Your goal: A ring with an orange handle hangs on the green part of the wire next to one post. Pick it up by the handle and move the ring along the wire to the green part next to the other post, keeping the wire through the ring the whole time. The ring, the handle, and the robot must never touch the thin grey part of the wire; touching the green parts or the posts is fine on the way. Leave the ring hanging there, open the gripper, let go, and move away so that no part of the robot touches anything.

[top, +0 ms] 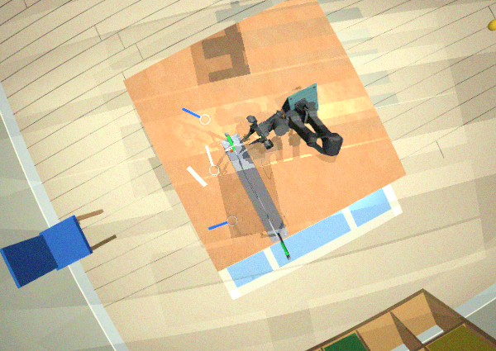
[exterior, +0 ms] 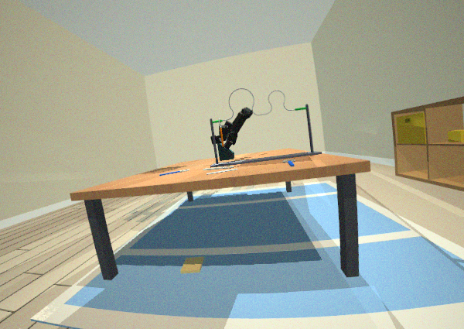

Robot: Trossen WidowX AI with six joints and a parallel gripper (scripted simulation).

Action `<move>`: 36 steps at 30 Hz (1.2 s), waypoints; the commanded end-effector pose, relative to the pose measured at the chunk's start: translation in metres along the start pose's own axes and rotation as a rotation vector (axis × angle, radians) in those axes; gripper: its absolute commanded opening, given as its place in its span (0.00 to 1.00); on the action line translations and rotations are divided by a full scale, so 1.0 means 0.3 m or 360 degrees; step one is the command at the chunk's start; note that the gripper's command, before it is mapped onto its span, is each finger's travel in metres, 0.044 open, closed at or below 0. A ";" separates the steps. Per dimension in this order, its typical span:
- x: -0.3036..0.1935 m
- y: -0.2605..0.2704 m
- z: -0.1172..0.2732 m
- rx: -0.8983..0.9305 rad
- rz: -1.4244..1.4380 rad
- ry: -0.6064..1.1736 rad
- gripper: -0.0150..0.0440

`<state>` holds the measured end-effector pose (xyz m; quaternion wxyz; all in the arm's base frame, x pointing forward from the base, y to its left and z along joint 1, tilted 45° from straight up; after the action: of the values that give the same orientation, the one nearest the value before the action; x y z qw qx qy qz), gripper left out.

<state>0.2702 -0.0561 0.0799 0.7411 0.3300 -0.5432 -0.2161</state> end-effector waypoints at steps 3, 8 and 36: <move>-0.002 0.001 0.002 0.0003 0.0008 0.0006 0.53; -0.002 0.001 0.002 0.0003 0.0008 0.0006 0.53; -0.024 0.005 0.157 0.0003 -0.0003 -0.0004 1.00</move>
<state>0.2236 -0.0626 0.0855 0.7389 0.3311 -0.5441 -0.2198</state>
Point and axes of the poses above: the point midway between the two fingers, 35 mm back from their tips, its own z axis back along the fingers, its own y axis across the jaws, x = y × z, the point moved 5 cm from there along z, back along the fingers, and after that the axes turned 1 degree about z, right-handed, at the moved point
